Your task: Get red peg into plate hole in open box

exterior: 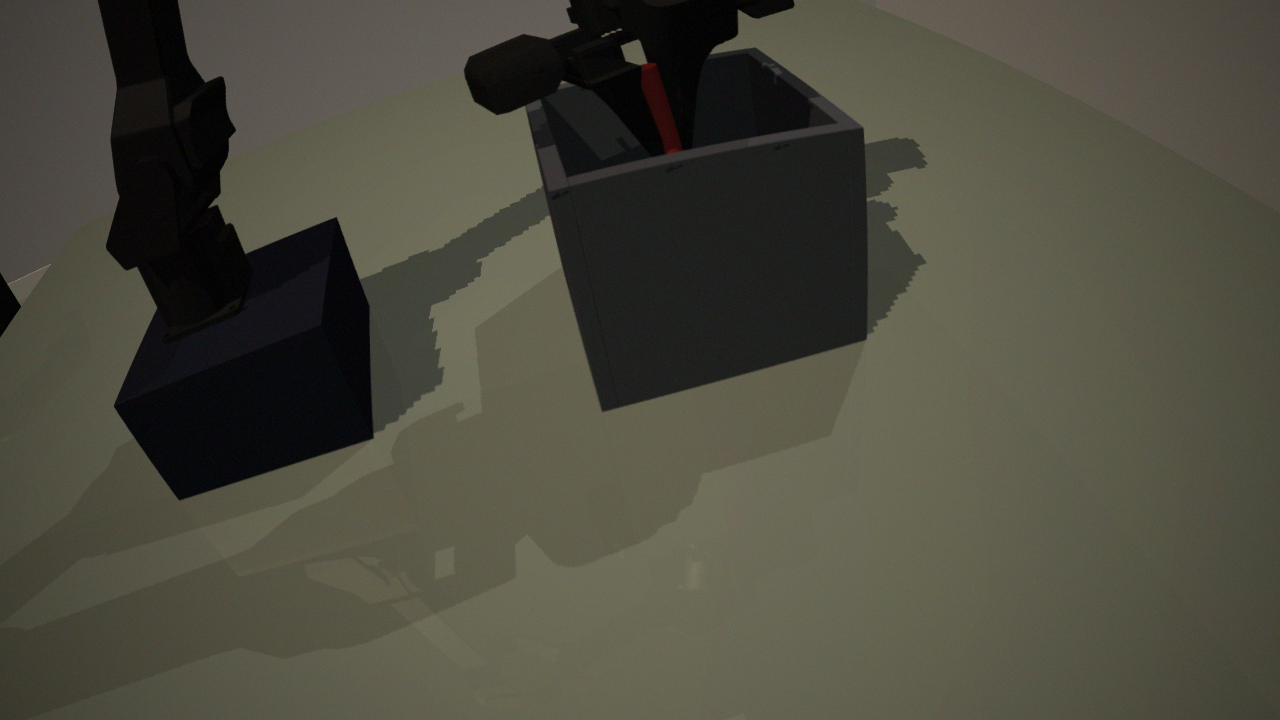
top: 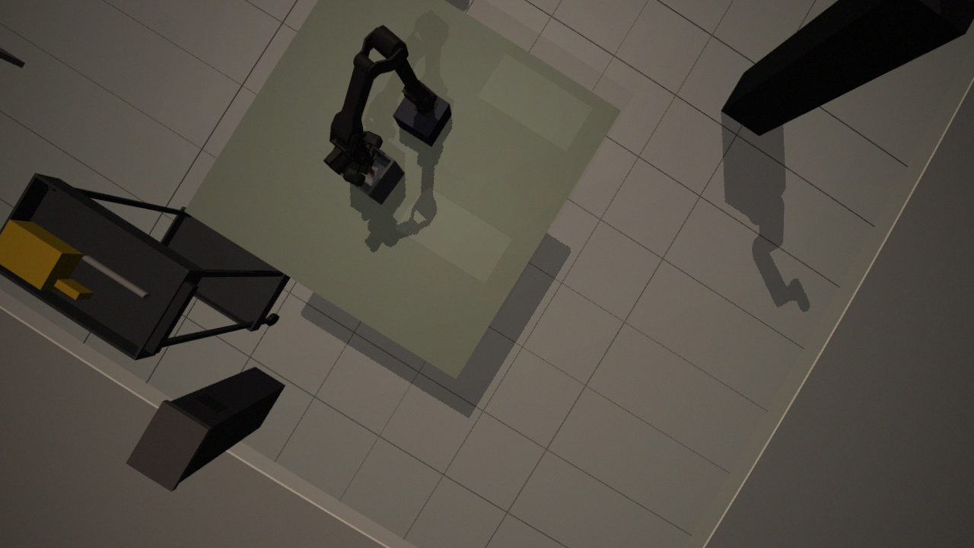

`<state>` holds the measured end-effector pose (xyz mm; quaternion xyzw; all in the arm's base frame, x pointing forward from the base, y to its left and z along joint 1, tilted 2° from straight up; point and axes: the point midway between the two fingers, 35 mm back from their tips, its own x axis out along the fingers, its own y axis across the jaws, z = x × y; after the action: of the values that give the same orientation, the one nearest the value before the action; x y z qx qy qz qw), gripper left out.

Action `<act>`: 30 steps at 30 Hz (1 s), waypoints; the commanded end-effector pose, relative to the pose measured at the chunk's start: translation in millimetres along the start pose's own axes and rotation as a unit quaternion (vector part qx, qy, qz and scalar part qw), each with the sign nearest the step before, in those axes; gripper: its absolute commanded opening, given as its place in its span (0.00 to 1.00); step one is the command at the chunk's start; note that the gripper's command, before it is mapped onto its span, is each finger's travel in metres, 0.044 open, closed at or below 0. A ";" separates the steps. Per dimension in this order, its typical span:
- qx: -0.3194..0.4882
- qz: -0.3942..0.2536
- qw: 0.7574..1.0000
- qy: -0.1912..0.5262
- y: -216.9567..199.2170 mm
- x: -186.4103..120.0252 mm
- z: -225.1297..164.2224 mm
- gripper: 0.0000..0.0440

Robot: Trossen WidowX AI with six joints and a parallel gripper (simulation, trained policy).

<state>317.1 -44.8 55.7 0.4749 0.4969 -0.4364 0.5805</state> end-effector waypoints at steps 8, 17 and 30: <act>-0.021 -0.018 1.000 0.003 -1.0 24.3 3.3 0.03; -0.032 -0.036 0.999 0.024 -1.8 32.3 -0.8 0.22; -0.014 -0.058 0.992 0.108 -7.5 1.5 -30.2 0.08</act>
<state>308.1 -22.0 43.7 0.4738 0.5833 -0.4121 0.5152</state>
